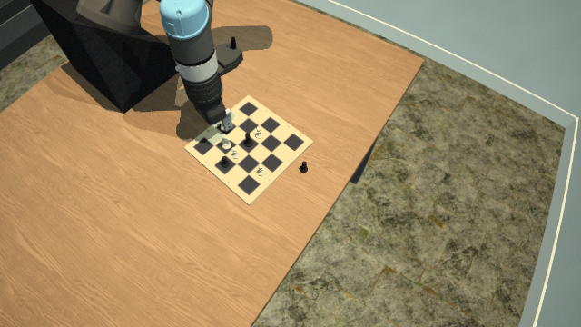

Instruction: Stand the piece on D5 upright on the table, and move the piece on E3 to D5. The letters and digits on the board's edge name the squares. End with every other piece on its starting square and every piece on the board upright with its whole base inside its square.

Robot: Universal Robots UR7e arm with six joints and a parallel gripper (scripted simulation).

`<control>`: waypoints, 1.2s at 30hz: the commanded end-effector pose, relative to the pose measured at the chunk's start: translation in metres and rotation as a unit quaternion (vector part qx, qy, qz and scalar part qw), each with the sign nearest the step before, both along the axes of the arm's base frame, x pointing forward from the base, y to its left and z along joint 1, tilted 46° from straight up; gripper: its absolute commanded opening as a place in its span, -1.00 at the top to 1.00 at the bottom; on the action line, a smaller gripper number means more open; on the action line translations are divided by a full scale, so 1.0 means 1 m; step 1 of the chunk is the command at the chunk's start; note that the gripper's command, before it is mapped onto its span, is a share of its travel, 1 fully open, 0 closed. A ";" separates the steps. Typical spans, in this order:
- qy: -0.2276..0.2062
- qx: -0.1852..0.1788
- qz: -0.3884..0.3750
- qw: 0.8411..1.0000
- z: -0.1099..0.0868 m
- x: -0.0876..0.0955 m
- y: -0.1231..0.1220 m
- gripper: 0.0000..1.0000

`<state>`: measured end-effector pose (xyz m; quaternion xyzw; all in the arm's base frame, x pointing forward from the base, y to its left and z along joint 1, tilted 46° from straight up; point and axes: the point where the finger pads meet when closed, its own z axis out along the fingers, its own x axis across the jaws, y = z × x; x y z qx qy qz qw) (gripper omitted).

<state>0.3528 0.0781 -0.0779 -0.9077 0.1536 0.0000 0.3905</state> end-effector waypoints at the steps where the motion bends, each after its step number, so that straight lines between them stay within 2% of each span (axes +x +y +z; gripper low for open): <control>1: -0.001 -0.001 -0.001 1.000 -0.002 0.001 0.001 -0.45; 35: -0.001 -0.001 -0.001 1.000 -0.002 0.001 0.001 -0.45; 36: -0.001 -0.001 -0.001 1.000 -0.002 0.001 0.001 1.00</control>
